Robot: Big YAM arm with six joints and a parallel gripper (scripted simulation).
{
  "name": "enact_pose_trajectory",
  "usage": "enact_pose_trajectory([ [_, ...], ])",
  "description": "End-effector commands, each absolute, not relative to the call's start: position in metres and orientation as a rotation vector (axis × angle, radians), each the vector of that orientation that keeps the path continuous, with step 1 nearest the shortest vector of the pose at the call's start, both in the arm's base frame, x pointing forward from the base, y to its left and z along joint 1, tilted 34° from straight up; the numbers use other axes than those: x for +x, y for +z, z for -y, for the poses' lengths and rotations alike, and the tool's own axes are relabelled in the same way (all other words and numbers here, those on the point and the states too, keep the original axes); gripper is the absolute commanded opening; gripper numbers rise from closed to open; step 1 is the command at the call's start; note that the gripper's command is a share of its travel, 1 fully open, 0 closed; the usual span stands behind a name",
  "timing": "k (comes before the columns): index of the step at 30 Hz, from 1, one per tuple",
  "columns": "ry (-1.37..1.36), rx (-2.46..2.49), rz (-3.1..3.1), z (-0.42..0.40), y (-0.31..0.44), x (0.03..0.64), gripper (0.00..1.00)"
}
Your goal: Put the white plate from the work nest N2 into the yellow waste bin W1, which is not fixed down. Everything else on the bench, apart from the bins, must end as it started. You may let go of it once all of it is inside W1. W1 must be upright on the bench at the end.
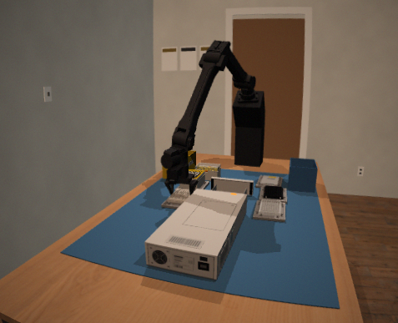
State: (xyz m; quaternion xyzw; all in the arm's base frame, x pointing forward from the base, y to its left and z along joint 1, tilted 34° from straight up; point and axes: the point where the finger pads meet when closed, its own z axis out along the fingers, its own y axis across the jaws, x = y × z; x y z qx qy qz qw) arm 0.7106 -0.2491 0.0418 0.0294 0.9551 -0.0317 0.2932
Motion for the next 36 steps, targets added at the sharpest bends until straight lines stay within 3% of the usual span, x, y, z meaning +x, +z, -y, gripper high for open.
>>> enact_pose_trajectory([
  [1,-0.090,0.104,-2.525,0.253,0.065,0.707,0.00],
  [36,-0.102,0.086,-2.515,0.255,0.103,0.684,0.00],
])
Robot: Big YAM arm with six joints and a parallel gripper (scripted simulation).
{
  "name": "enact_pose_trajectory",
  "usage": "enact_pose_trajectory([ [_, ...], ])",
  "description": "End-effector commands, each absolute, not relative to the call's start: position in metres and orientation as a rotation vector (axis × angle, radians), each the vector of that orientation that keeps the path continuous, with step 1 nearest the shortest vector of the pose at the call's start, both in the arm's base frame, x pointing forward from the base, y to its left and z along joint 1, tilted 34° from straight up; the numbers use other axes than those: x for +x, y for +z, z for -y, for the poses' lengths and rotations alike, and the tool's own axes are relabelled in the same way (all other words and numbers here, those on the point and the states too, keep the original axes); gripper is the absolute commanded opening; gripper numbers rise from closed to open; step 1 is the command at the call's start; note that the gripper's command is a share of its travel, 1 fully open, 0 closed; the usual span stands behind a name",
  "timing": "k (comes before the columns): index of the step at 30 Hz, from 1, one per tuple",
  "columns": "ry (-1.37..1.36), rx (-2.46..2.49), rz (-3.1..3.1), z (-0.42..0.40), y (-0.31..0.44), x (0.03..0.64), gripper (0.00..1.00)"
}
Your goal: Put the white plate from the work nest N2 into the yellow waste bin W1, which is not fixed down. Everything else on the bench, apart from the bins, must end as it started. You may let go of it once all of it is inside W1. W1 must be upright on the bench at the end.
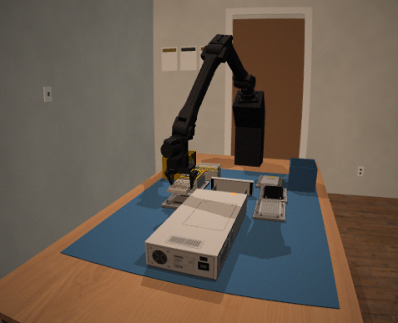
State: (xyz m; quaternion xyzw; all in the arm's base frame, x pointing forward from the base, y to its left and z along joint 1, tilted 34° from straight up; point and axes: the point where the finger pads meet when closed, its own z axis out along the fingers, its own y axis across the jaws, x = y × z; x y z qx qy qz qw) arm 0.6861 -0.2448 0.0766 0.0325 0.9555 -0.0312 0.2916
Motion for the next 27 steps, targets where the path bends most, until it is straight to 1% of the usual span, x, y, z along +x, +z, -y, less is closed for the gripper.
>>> enact_pose_trajectory([
  [1,-0.102,0.084,-2.515,0.254,0.104,0.684,0.00],
  [6,-0.087,0.083,-2.549,0.250,0.087,0.677,0.00],
  [9,-0.098,0.084,-2.526,0.252,0.109,0.674,0.00],
  [11,-0.098,0.084,-2.526,0.252,0.109,0.674,0.00],
  [12,-0.098,0.081,-2.524,0.255,0.096,0.685,0.00],
  [14,-0.102,0.079,-2.516,0.251,0.115,0.675,0.00],
  [18,-0.103,0.082,-2.514,0.253,0.120,0.672,0.00],
  [23,-0.087,0.084,-2.551,0.249,0.103,0.665,0.00],
  [27,-0.097,0.080,-2.526,0.248,0.125,0.664,0.00],
])
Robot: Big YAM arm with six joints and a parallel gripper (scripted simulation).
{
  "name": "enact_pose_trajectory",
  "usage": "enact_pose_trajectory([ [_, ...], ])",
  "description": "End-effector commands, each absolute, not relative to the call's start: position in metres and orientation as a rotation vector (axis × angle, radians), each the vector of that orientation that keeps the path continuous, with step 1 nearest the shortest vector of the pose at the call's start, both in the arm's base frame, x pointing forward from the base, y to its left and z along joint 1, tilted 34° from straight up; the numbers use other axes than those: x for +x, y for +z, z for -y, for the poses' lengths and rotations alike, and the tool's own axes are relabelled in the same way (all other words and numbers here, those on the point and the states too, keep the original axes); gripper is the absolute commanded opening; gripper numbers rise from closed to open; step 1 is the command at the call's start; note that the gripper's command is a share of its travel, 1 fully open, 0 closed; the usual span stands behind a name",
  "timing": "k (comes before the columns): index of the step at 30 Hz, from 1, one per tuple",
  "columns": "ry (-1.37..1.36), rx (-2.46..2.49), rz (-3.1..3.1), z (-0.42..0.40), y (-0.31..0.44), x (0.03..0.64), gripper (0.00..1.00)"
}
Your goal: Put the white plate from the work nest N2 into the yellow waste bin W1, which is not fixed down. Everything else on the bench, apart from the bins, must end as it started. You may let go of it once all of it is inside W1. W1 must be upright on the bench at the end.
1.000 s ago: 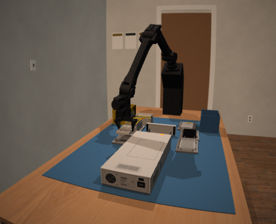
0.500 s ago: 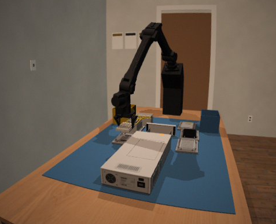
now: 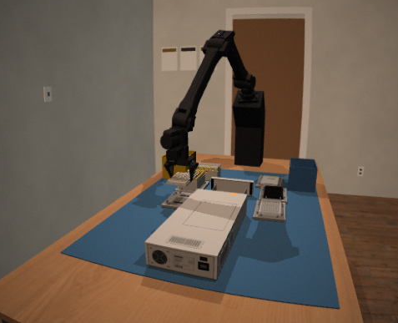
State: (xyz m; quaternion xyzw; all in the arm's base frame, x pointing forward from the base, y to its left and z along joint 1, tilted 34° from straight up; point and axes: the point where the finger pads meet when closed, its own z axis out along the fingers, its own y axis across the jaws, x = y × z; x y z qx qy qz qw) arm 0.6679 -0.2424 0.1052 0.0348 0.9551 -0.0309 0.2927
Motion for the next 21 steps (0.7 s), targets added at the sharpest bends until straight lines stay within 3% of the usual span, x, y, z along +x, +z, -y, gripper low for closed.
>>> enact_pose_trajectory([
  [1,-0.097,0.080,-2.526,0.248,0.125,0.664,0.00],
  [21,-0.101,0.076,-2.516,0.246,0.148,0.653,0.00],
])
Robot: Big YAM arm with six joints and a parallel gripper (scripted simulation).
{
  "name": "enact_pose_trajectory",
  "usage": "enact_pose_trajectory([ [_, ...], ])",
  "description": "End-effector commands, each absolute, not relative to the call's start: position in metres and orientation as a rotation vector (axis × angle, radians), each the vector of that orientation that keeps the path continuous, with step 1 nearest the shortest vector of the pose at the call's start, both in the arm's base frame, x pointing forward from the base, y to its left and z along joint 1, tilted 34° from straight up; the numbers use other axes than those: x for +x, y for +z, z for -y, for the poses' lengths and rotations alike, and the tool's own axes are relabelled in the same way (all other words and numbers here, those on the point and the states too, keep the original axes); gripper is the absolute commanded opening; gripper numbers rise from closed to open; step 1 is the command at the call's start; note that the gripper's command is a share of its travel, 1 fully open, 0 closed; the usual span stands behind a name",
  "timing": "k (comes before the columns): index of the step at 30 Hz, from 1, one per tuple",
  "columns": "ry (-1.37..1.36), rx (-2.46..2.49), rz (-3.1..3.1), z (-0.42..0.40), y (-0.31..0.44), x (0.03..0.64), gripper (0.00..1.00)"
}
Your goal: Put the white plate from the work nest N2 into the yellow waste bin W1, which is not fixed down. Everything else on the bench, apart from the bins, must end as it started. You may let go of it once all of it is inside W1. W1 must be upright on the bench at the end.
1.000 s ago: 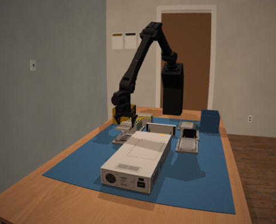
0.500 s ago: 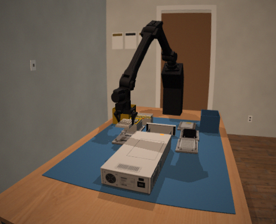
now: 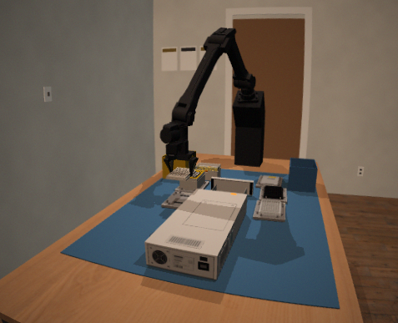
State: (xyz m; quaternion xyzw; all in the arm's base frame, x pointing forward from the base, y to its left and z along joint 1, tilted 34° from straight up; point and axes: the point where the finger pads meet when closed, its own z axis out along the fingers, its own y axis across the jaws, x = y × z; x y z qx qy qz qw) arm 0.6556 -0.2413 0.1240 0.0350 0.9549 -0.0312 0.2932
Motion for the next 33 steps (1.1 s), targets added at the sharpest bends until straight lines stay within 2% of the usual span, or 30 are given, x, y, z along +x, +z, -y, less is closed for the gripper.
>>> enact_pose_trajectory([
  [1,-0.097,0.079,-2.525,0.246,0.145,0.649,0.00],
  [8,-0.087,0.085,-2.551,0.246,0.135,0.643,0.00],
  [14,-0.098,0.081,-2.526,0.245,0.157,0.640,0.00],
  [15,-0.106,0.080,-2.510,0.252,0.154,0.655,0.00],
  [24,-0.100,0.112,-2.501,0.252,0.158,0.636,0.00],
  [27,-0.091,0.104,-2.531,0.255,0.134,0.630,0.00],
  [33,-0.101,0.091,-2.503,0.254,0.148,0.623,0.00],
])
